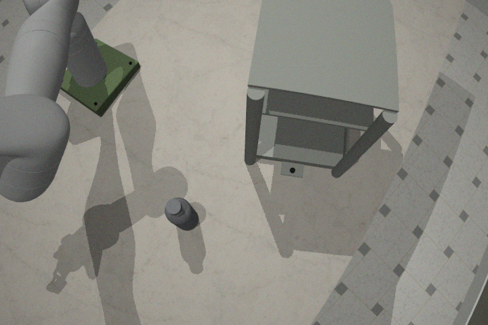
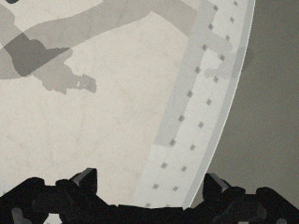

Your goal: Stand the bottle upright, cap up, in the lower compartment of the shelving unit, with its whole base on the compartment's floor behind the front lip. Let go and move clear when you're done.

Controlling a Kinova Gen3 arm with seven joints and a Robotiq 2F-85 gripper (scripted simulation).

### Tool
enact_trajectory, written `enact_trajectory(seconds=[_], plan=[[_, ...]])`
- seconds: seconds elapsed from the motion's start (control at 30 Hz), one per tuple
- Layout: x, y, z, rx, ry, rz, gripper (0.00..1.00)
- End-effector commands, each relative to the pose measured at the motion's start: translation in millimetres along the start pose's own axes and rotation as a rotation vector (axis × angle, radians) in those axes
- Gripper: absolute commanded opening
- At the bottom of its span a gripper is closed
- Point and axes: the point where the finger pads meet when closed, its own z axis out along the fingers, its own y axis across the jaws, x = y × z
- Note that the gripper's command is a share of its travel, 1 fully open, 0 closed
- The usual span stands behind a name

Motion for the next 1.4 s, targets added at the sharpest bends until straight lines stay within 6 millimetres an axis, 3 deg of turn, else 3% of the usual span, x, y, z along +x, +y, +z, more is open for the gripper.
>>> enact_trajectory(seconds=[0.0, 0.1, 0.13, 0.37, 0.4, 0.67, 0.7, 0.93, 0.97, 1.23, 1.27, 1.37], plan=[[3, 0, -1, -0.002, 0.001, -0.005, 1.00], [3, 0, -1, -0.002, 0.001, -0.005, 1.00], [17, -5, -2, 0.004, 0.014, -0.056, 1.00], [17, -5, -2, 0.004, 0.014, -0.056, 1.00], [30, -11, -3, 0.010, 0.027, -0.108, 1.00], [30, -11, -3, 0.010, 0.027, -0.108, 1.00], [44, -17, -4, 0.016, 0.039, -0.160, 1.00], [44, -17, -4, 0.016, 0.039, -0.160, 1.00], [57, -23, -6, 0.021, 0.052, -0.212, 1.00], [57, -23, -6, 0.021, 0.052, -0.212, 1.00], [70, -29, -7, 0.027, 0.065, -0.264, 1.00], [70, -29, -7, 0.027, 0.065, -0.264, 1.00]])
